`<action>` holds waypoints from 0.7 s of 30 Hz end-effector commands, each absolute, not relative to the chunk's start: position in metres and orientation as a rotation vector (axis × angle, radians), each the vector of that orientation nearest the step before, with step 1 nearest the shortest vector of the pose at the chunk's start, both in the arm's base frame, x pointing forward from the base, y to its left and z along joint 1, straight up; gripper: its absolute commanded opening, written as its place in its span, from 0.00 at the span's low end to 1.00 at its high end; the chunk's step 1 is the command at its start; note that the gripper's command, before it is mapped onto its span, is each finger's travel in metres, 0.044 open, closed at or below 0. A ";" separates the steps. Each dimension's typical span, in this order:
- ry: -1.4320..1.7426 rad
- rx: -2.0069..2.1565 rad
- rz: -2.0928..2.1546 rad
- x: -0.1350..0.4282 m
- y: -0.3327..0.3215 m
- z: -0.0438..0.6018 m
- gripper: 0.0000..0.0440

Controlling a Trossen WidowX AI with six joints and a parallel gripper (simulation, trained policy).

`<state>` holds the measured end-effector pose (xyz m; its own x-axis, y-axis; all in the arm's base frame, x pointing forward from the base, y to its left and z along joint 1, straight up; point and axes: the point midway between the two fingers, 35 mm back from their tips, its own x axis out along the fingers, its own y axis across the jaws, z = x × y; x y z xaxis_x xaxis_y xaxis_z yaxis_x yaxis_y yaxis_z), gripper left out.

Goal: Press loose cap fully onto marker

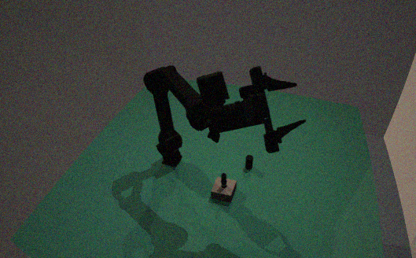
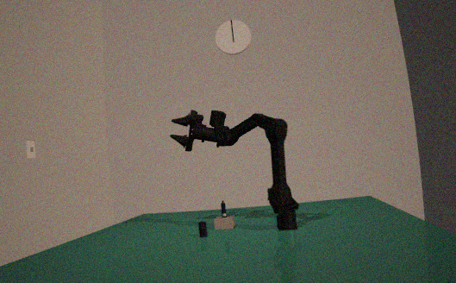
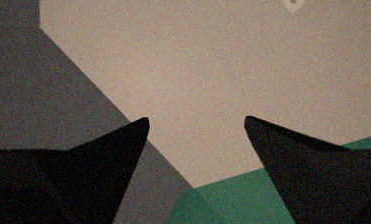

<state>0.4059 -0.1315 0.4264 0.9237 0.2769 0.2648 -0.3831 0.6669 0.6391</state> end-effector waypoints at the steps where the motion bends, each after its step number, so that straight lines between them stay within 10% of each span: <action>1: -0.142 0.760 0.370 0.407 -0.132 0.425 0.85; 8: -0.071 0.811 0.337 0.415 -0.128 0.414 0.50; 21: 0.052 0.853 0.293 0.424 -0.115 0.400 0.56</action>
<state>0.4229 -0.1180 0.4012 0.9573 0.2747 0.0902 -0.2476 0.6181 0.7461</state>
